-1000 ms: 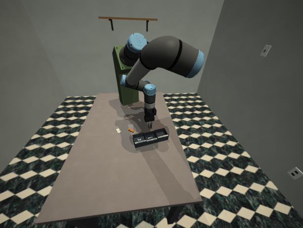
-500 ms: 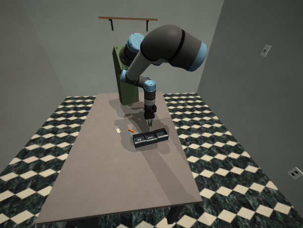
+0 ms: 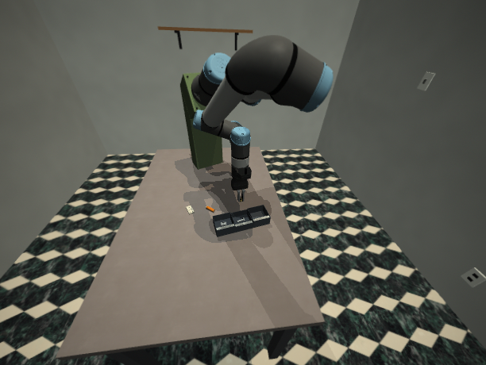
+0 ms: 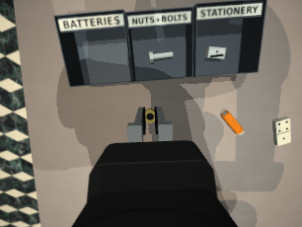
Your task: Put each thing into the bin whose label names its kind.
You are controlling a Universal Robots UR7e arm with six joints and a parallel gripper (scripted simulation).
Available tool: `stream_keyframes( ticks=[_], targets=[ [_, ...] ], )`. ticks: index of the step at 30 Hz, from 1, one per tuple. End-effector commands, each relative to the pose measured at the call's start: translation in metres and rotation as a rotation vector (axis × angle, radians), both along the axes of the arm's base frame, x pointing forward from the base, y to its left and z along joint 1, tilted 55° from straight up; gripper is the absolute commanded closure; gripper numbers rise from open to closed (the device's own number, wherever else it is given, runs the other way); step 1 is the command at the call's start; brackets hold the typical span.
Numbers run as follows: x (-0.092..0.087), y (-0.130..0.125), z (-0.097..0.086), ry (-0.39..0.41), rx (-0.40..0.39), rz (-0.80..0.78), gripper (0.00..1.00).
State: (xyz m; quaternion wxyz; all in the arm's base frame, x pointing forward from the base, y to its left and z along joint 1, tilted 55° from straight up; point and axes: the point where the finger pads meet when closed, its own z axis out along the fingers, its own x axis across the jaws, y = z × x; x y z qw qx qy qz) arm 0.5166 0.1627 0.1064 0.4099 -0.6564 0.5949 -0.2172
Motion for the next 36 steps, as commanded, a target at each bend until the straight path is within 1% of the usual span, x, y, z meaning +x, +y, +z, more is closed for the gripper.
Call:
stream_keyframes(
  ticks=[1,3,6,15,18,20,21,23,35,36],
  targets=[
    [0.003,-0.002,0.006,0.013,0.039,-0.028,0.66],
    [0.003,-0.002,0.006,0.013,0.039,-0.028,0.66],
    [0.014,-0.007,0.019,0.054,0.152,-0.112,0.66],
    [0.048,-0.021,0.058,0.110,0.344,-0.247,0.66],
    [0.048,-0.021,0.058,0.127,0.409,-0.293,0.66],
    [0.048,-0.021,0.058,0.127,0.409,-0.293,0.66],
    [0.048,-0.021,0.058,0.149,0.469,-0.336,0.66],
    [0.048,-0.021,0.058,0.160,0.503,-0.360,0.66],
    [0.048,-0.021,0.058,0.262,0.761,-0.545,0.66],
    [0.048,-0.021,0.058,0.262,0.761,-0.545,0.66]
  ],
)
